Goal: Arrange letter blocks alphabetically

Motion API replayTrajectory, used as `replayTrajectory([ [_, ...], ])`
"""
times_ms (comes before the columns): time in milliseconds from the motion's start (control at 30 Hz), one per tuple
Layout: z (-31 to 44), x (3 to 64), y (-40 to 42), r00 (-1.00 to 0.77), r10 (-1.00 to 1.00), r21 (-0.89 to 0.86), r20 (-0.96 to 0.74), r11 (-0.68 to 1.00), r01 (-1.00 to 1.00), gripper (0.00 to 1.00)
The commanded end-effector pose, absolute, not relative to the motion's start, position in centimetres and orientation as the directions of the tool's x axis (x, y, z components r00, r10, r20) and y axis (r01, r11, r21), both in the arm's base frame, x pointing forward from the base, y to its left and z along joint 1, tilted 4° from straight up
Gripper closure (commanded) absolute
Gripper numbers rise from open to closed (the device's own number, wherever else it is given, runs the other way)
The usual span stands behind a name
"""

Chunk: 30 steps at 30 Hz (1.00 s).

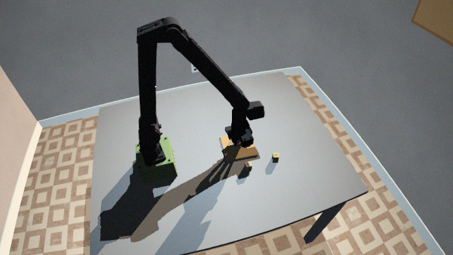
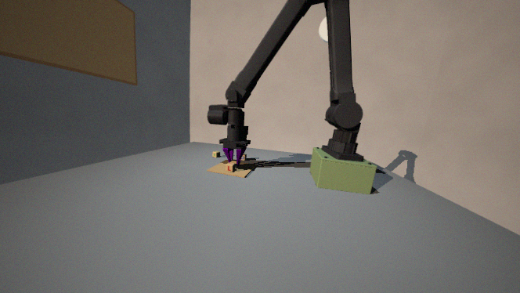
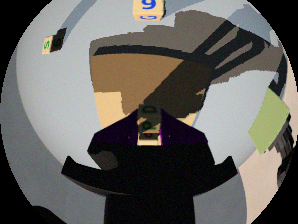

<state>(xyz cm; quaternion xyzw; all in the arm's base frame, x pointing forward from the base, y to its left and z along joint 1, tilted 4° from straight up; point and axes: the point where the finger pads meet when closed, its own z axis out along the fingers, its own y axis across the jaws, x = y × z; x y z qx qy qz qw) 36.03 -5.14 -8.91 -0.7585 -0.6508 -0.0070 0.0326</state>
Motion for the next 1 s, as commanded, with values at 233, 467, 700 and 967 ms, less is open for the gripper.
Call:
replayTrajectory([
  [233,-7.92,38.73,-5.29,0.154,0.987,0.000,0.051,-0.154,0.988,0.80],
  [467,-7.94,38.75,-5.30,0.154,0.987,-0.004,0.051,-0.154,0.988,0.80],
  [700,-7.83,38.82,-5.31,0.154,0.987,-0.001,0.051,-0.154,0.988,0.80],
  [967,-7.83,38.82,-5.31,0.154,0.987,-0.001,0.051,-0.154,0.988,0.80],
])
